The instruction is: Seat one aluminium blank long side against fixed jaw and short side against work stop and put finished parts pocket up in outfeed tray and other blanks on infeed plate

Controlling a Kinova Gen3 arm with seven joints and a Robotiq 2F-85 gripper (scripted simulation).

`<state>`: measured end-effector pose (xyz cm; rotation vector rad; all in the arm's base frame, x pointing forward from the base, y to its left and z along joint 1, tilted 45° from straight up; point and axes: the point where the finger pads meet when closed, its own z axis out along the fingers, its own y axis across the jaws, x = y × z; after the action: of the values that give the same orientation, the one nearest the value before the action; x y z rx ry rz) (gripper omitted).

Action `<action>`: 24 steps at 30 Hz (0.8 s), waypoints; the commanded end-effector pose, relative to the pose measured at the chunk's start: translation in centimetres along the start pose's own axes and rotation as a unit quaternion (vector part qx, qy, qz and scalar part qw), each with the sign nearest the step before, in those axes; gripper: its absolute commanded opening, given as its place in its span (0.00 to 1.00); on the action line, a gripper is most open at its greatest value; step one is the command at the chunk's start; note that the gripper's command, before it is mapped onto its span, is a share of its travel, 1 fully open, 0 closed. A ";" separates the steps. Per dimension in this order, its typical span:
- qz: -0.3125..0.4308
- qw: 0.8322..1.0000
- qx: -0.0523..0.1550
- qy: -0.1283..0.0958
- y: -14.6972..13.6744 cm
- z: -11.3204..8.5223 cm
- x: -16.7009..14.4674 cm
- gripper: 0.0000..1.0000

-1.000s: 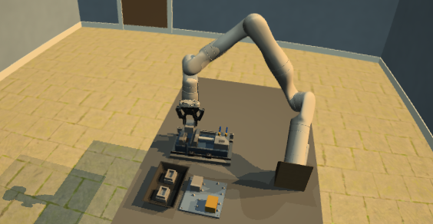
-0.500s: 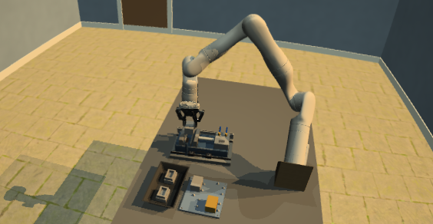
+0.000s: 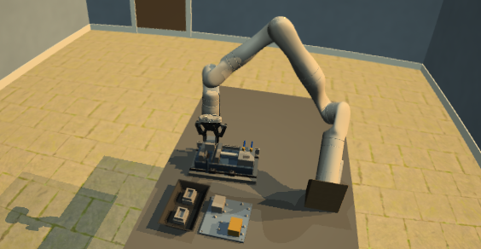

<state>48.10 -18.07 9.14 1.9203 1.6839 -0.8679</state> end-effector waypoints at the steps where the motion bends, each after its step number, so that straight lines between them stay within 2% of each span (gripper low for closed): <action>1: 0.000 1.000 0.000 0.000 0.0 0.1 0.0 0.00; 24: 0.000 1.000 0.000 0.000 0.0 0.3 0.0 0.00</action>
<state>48.01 -18.35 8.89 1.9212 1.6830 -0.8702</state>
